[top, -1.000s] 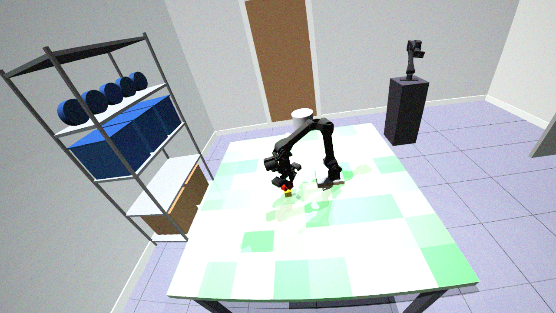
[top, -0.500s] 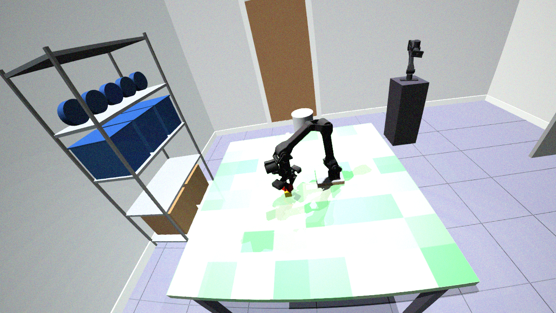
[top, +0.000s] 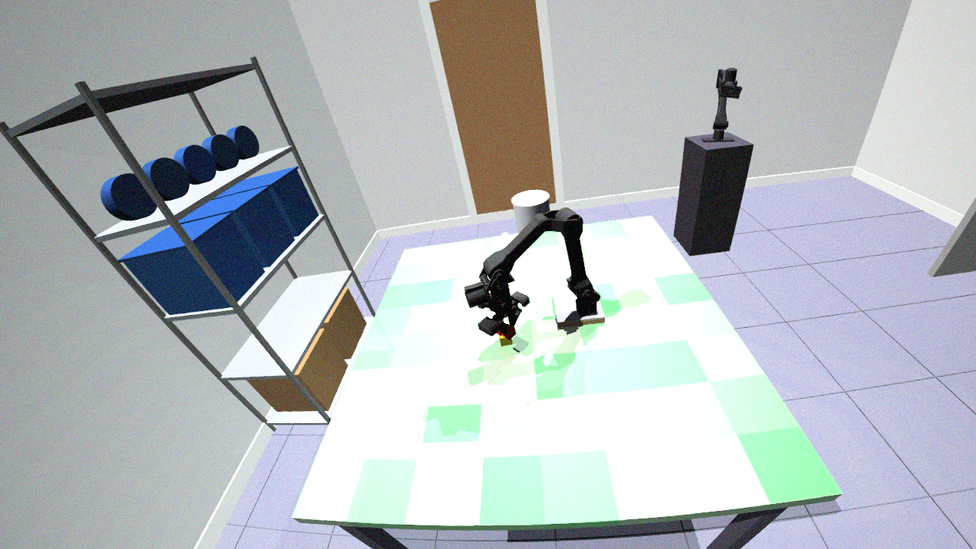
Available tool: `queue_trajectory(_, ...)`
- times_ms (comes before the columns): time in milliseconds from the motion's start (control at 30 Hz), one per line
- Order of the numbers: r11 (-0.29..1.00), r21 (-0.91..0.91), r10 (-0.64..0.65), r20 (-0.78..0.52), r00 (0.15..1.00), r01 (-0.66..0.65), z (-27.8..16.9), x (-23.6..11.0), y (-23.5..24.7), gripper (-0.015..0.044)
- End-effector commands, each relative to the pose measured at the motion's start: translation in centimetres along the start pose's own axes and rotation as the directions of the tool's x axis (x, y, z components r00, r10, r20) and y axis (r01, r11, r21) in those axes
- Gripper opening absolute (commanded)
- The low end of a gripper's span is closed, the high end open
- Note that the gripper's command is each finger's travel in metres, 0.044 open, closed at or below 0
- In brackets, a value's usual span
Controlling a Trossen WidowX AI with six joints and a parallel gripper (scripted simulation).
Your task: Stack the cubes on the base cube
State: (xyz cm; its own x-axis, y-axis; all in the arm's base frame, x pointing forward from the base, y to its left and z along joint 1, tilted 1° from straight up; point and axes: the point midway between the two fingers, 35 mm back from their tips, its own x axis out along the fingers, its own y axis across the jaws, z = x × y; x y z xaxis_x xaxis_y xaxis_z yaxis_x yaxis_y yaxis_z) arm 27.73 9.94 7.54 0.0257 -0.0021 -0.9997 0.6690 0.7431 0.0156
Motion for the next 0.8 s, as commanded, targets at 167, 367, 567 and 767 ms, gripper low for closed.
queue_trajectory(167, 1.000, -0.004, 0.000, 0.001, 1.000, 0.000, 0.03, 0.15, 0.00, 0.0105)
queue_trajectory(367, 1.000, -0.004, 0.000, 0.001, 1.000, 0.000, 0.03, 0.15, 0.00, 0.0105)
queue_trajectory(567, 1.000, -0.004, 0.000, 0.001, 1.000, 0.000, 0.03, 0.15, 0.00, 0.0205)
queue_trajectory(767, 1.000, -0.001, -0.001, 0.000, 1.000, 0.001, 0.00, -0.45, -0.01, 0.0205)
